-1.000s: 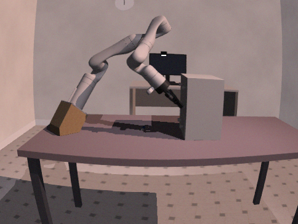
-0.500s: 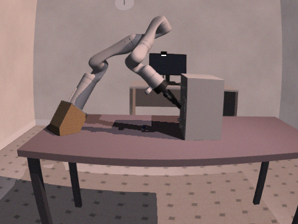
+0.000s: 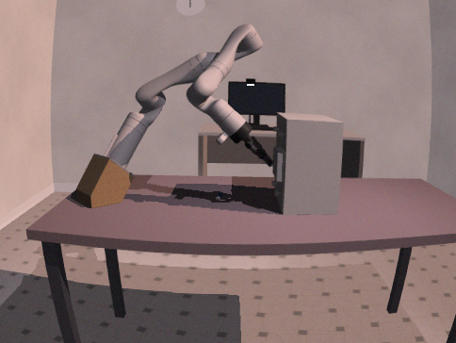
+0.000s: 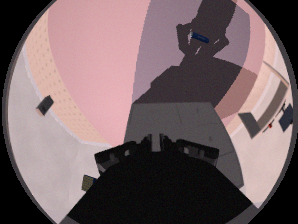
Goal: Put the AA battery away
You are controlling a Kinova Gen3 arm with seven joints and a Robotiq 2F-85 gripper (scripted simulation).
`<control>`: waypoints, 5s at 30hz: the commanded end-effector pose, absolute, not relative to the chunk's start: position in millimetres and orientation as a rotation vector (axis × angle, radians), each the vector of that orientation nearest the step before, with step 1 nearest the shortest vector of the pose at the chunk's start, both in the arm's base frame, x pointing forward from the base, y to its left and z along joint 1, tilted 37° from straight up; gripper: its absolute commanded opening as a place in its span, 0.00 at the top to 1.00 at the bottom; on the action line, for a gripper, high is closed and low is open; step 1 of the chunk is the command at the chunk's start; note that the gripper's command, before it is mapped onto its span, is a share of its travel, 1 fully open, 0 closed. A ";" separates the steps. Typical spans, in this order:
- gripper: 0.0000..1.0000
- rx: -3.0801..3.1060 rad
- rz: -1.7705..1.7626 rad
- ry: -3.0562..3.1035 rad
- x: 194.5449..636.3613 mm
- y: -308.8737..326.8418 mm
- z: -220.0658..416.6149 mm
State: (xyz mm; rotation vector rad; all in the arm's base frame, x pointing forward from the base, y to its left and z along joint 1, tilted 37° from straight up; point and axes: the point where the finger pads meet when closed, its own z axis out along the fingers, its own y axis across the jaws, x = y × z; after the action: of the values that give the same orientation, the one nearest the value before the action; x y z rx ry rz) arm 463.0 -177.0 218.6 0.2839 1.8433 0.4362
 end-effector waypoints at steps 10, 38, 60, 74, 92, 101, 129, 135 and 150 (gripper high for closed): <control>0.87 0.294 0.436 1.847 448.9 -176.0 210.4; 0.87 0.294 0.436 1.847 425.7 -171.2 199.6; 0.87 0.294 0.436 1.847 423.6 -170.7 198.6; 0.71 0.294 0.436 1.847 423.6 -170.7 198.6; 0.67 0.294 0.436 1.847 404.2 -166.7 189.7; 0.67 0.291 0.453 1.872 383.5 -162.4 180.1; 0.67 0.275 0.451 1.859 376.1 -162.5 177.2; 0.67 0.266 0.441 1.850 372.8 -163.6 176.8; 0.67 0.270 0.440 1.847 367.4 -164.1 173.0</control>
State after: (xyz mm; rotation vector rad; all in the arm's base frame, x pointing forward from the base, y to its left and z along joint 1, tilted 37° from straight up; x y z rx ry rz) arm 369.4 -161.0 172.5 0.2551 1.8519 0.4542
